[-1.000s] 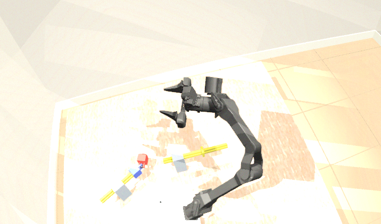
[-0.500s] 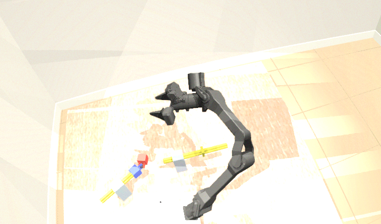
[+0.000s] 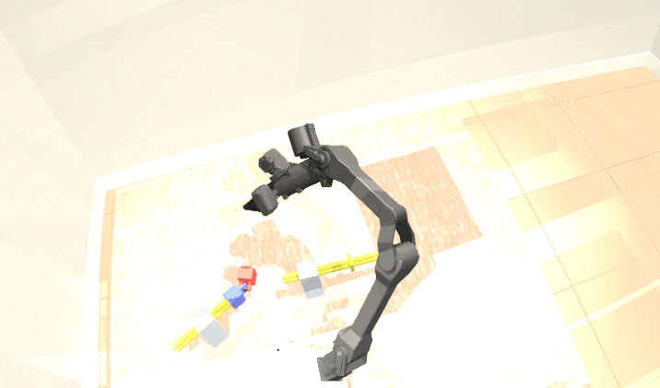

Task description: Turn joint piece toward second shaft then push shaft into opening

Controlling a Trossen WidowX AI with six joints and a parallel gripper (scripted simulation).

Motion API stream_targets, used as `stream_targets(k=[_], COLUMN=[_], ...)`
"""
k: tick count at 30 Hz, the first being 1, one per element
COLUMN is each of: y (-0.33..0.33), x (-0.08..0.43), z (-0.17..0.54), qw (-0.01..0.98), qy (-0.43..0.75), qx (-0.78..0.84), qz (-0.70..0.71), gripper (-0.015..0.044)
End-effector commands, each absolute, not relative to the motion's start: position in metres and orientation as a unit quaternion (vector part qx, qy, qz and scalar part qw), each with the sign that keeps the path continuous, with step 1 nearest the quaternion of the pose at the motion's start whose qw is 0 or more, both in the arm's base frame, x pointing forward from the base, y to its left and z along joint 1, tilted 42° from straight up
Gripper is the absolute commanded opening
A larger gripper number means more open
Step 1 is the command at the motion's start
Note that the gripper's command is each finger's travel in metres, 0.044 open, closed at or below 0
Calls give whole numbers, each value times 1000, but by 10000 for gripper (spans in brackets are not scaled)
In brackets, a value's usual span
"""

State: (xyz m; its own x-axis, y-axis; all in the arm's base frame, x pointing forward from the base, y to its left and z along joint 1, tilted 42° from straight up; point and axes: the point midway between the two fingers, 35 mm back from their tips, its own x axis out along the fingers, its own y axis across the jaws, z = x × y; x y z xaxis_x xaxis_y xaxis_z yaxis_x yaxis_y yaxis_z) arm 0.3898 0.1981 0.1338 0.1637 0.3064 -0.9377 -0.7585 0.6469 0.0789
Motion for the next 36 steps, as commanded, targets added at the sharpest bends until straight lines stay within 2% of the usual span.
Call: stream_targets(k=[1, 19, 36], y=[199, 189, 179], x=[392, 390, 385], z=[120, 46, -8], qw=[726, 678, 653], qy=[570, 701, 677], qx=[-206, -213, -281], qz=[325, 66, -191], gripper=[440, 440, 440])
